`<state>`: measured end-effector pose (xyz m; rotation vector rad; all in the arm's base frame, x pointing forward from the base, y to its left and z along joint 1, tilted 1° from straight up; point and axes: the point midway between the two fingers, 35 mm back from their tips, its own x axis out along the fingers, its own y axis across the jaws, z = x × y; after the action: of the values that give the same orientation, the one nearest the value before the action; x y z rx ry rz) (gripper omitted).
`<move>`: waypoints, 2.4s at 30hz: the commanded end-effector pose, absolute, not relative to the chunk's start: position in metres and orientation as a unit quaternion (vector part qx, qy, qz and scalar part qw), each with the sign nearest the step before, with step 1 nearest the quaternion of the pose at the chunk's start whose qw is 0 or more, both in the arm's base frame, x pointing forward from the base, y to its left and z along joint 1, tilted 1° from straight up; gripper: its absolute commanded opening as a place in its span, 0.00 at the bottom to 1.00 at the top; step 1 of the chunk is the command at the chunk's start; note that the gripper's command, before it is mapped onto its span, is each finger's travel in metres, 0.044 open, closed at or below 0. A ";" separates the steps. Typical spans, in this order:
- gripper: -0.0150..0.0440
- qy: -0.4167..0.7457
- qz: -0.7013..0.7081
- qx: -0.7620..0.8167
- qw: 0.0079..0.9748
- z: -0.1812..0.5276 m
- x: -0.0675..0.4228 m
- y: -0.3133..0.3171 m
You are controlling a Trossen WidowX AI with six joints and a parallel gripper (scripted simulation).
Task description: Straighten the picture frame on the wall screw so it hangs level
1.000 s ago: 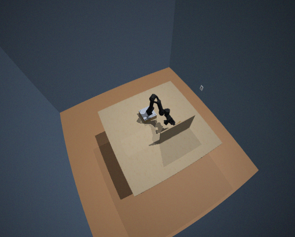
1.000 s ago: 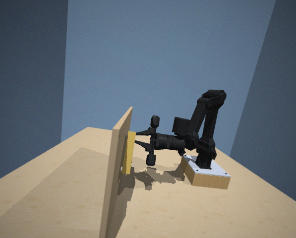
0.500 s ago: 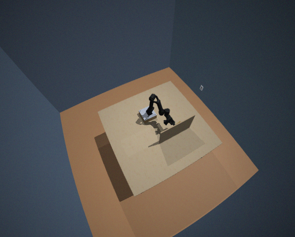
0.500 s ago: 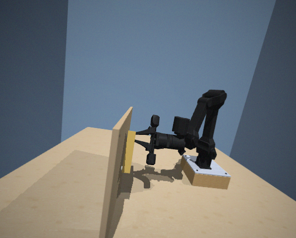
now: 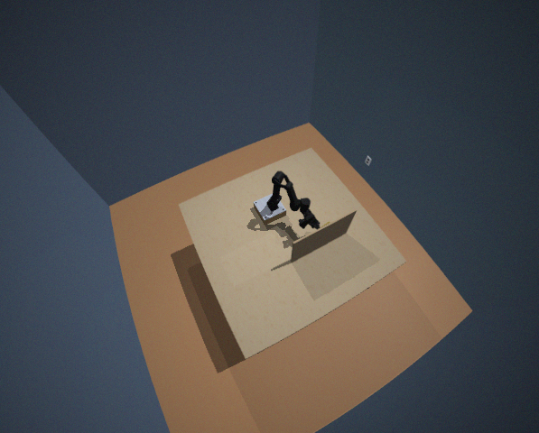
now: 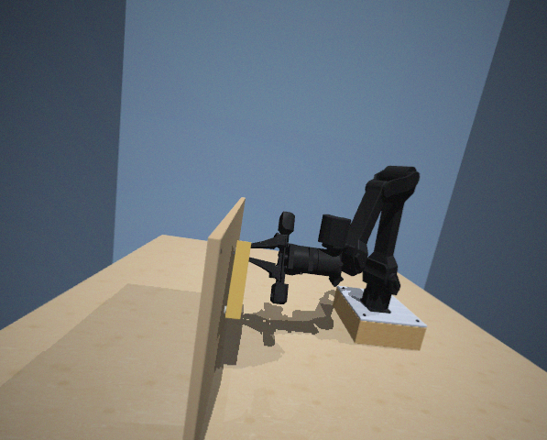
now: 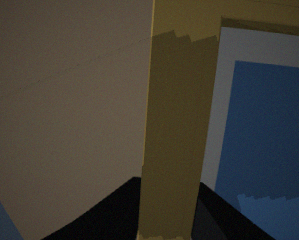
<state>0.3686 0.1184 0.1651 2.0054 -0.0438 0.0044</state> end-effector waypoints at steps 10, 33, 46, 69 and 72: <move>0.25 -0.019 0.007 0.845 0.534 0.167 0.368 0.120; 0.25 -0.019 0.007 0.845 0.534 0.171 0.368 0.121; 0.25 -0.019 0.007 0.845 0.534 0.174 0.368 0.124; 0.25 -0.019 0.007 0.845 0.534 0.169 0.369 0.127; 0.25 -0.019 0.007 0.845 0.534 0.168 0.369 0.127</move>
<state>0.3676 0.1270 0.1674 2.0077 -0.0351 0.0133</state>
